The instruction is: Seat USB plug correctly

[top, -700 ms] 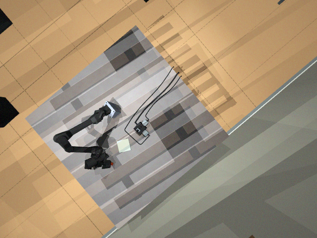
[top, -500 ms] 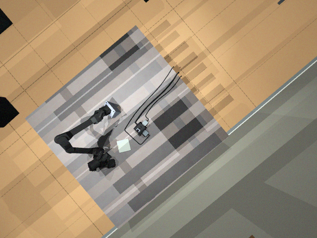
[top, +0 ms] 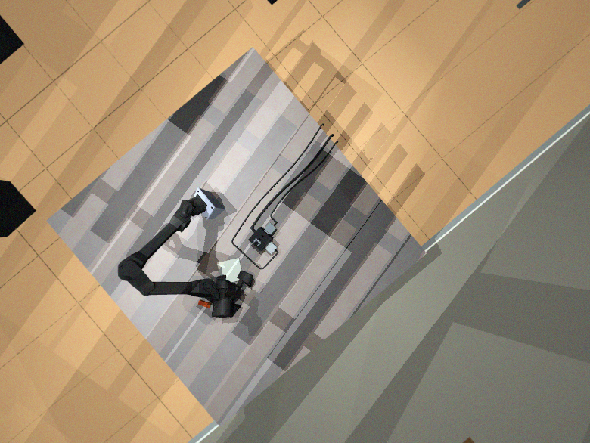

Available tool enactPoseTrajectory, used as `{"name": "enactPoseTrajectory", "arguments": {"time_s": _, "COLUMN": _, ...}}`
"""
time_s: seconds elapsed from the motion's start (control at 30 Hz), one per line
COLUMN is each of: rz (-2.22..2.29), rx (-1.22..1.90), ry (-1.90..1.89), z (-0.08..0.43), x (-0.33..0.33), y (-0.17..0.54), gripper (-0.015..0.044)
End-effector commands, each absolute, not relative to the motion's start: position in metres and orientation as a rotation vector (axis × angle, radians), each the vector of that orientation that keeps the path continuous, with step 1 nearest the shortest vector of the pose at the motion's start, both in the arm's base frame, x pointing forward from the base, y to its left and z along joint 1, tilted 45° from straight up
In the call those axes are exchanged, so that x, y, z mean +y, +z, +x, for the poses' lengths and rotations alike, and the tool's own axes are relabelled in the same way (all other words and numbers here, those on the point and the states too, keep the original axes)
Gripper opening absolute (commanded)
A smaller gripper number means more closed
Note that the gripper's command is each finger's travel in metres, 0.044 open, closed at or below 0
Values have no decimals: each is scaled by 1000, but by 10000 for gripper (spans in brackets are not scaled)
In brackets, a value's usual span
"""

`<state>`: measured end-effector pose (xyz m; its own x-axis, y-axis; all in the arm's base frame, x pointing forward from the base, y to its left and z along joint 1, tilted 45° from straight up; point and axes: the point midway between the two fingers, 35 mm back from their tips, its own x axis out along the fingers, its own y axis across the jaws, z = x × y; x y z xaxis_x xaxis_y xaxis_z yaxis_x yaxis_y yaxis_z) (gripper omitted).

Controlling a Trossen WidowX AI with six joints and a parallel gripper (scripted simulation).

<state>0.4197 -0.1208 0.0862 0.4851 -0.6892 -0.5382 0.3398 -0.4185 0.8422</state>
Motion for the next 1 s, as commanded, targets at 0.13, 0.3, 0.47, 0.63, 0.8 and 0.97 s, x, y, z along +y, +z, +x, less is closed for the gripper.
{"name": "enactPoseTrajectory", "arguments": {"time_s": 0.13, "rz": 1237, "rx": 272, "ry": -1355, "z": 386, "x": -11, "y": 25, "gripper": 440}}
{"name": "enactPoseTrajectory", "arguments": {"time_s": 0.3, "rz": 947, "rx": 508, "ry": -1418, "z": 346, "x": 36, "y": 9, "gripper": 440}}
{"name": "enactPoseTrajectory", "arguments": {"time_s": 0.47, "rz": 633, "rx": 663, "ry": -1454, "z": 306, "x": 76, "y": 5, "gripper": 440}}
{"name": "enactPoseTrajectory", "arguments": {"time_s": 0.63, "rz": 556, "rx": 689, "ry": -1460, "z": 296, "x": 85, "y": 5, "gripper": 440}}
{"name": "enactPoseTrajectory", "arguments": {"time_s": 0.8, "rz": 556, "rx": 689, "ry": -1460, "z": 296, "x": 84, "y": 5, "gripper": 440}}
{"name": "enactPoseTrajectory", "arguments": {"time_s": 0.97, "rz": 556, "rx": 689, "ry": -1460, "z": 296, "x": 82, "y": 2, "gripper": 440}}
